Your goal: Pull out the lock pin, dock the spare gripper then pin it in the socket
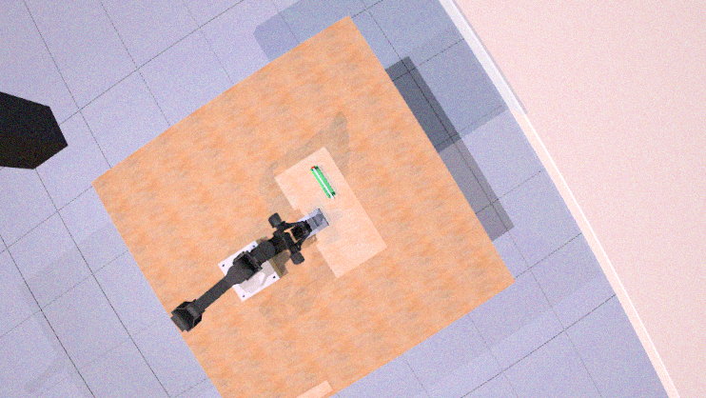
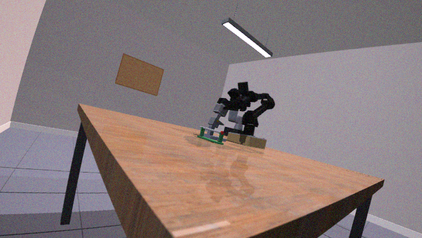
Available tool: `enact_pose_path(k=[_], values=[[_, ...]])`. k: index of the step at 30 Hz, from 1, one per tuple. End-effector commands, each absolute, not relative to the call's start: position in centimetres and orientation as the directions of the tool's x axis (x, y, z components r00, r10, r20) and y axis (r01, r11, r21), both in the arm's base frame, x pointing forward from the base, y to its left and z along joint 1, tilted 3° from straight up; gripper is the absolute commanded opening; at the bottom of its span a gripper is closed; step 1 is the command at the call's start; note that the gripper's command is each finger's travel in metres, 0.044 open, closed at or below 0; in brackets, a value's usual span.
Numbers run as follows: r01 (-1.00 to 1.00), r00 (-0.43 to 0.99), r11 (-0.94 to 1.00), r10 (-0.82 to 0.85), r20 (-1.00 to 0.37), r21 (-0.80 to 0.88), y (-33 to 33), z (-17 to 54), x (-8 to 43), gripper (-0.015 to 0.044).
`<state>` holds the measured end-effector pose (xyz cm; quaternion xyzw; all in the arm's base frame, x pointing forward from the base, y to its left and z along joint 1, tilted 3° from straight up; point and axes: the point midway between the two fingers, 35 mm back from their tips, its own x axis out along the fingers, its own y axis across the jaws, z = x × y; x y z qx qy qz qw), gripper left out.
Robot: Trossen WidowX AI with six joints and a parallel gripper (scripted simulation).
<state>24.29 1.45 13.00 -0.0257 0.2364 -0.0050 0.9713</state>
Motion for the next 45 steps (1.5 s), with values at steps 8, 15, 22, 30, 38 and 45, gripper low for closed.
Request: enact_pose_path(k=[8, 15, 22, 30, 38, 45], values=[[-0.007, 0.894, 0.999, -0.017, -0.447, -0.053, 1.4, 11.8, 24.9, 0.0000], [-0.008, 0.894, 0.999, -0.017, -0.447, -0.053, 1.4, 10.8, 25.3, 0.0000], [-0.008, 0.894, 0.999, -0.017, -0.447, -0.054, 1.3, 9.8, 25.7, 0.0000], [-0.001, 0.893, 0.999, -0.022, -0.449, -0.051, 1.3, 9.8, 25.6, 0.0000], [-0.001, 0.893, 0.999, -0.022, -0.449, -0.051, 1.3, 9.8, 25.6, 0.0079], [-0.001, 0.893, 0.999, -0.022, -0.449, -0.051, 1.3, 9.8, 25.6, 0.0263]])
